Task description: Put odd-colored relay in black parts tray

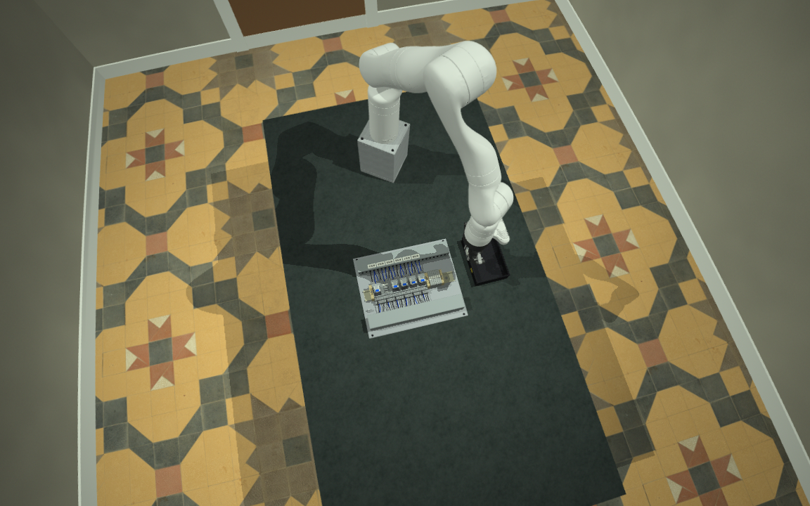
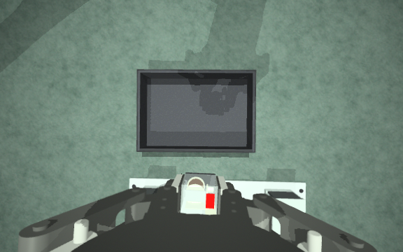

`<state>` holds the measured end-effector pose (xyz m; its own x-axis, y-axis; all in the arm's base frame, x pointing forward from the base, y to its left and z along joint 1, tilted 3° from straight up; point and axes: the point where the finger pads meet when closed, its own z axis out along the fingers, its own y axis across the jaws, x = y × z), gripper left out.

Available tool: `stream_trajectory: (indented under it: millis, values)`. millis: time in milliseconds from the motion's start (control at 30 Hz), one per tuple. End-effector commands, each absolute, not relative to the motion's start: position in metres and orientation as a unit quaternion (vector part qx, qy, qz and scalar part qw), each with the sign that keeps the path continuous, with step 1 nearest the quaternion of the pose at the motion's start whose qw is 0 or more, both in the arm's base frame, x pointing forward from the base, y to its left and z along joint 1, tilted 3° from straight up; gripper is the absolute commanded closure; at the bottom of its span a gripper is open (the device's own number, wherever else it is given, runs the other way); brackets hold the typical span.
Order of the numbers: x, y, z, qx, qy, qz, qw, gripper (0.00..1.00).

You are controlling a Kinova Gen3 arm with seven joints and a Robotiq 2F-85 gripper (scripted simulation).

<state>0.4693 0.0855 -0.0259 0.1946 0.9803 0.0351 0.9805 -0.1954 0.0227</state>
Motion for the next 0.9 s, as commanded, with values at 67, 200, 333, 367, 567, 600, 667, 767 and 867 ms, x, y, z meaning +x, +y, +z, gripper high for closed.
stream_trajectory:
  millis: [67, 200, 333, 367, 567, 600, 667, 767, 867]
  values:
    - [0.47, 0.106, -0.025, -0.765, -0.643, -0.022, 0.002, 1.0]
    - [0.472, 0.122, -0.025, -0.765, -0.643, -0.022, 0.002, 1.0]
    - [0.473, 0.135, -0.024, -0.765, -0.643, -0.022, 0.002, 1.0]
    - [0.473, 0.138, -0.024, -0.765, -0.643, -0.022, 0.002, 1.0]
    - [0.474, 0.151, -0.024, -0.765, -0.643, -0.022, 0.002, 1.0]
    - [0.474, 0.151, -0.024, -0.765, -0.643, -0.022, 0.002, 1.0]
    - [0.474, 0.152, -0.024, -0.765, -0.643, -0.022, 0.002, 1.0]
    - [0.474, 0.156, -0.024, -0.765, -0.643, -0.022, 0.002, 1.0]
    - [0.474, 0.158, -0.024, -0.765, -0.643, -0.022, 0.002, 1.0]
